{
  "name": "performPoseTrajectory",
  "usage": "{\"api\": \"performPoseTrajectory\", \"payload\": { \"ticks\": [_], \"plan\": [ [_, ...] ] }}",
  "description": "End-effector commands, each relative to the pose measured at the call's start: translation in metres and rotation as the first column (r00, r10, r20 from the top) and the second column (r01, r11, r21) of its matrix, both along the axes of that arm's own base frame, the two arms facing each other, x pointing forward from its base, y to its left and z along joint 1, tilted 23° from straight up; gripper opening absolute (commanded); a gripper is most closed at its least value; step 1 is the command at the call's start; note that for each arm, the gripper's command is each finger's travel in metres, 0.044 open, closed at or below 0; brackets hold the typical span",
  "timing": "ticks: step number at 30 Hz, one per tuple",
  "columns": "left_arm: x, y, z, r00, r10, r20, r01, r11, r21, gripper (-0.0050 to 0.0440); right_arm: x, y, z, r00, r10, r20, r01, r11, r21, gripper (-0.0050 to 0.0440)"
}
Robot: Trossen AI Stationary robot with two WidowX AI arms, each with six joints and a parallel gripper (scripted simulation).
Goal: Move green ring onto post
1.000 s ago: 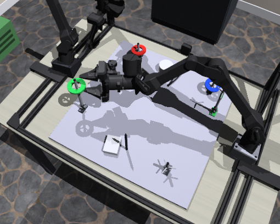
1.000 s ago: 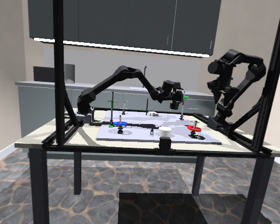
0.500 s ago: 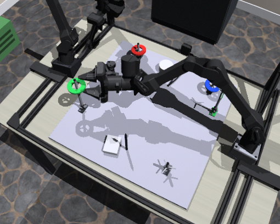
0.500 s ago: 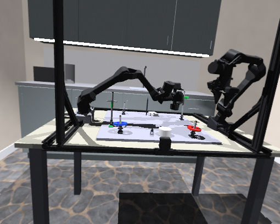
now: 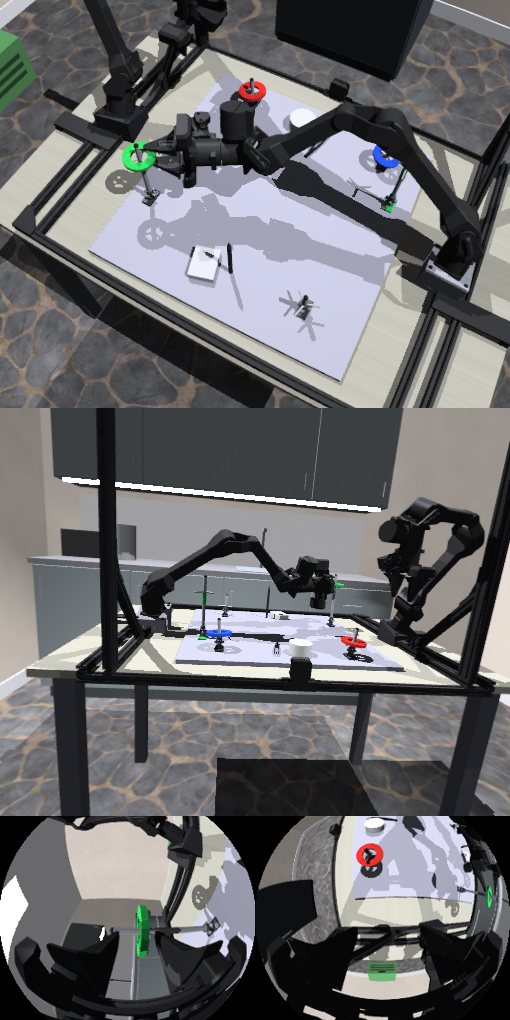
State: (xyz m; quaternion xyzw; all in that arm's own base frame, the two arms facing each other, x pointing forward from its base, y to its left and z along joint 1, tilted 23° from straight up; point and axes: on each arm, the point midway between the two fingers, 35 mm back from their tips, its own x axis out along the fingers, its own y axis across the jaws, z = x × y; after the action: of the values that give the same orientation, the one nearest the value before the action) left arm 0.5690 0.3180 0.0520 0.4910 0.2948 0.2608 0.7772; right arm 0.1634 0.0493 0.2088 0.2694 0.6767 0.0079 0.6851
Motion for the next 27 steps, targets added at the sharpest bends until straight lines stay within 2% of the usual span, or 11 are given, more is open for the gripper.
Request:
{"api": "performPoseTrajectory", "payload": {
  "ticks": [1, 27],
  "plan": [
    [0.0000, -0.0004, -0.0062, 1.000, -0.003, -0.010, 0.003, 1.000, -0.005, 0.0160, -0.0006, 0.0003, -0.0001, 1.000, -0.003, -0.003, 0.003, 1.000, 0.003, 0.0400],
    [0.0000, -0.0004, -0.0062, 1.000, -0.003, -0.010, 0.003, 1.000, -0.005, 0.0013, -0.0006, 0.0003, -0.0001, 1.000, -0.003, -0.003, 0.003, 1.000, 0.003, 0.0400]
  ]
}}
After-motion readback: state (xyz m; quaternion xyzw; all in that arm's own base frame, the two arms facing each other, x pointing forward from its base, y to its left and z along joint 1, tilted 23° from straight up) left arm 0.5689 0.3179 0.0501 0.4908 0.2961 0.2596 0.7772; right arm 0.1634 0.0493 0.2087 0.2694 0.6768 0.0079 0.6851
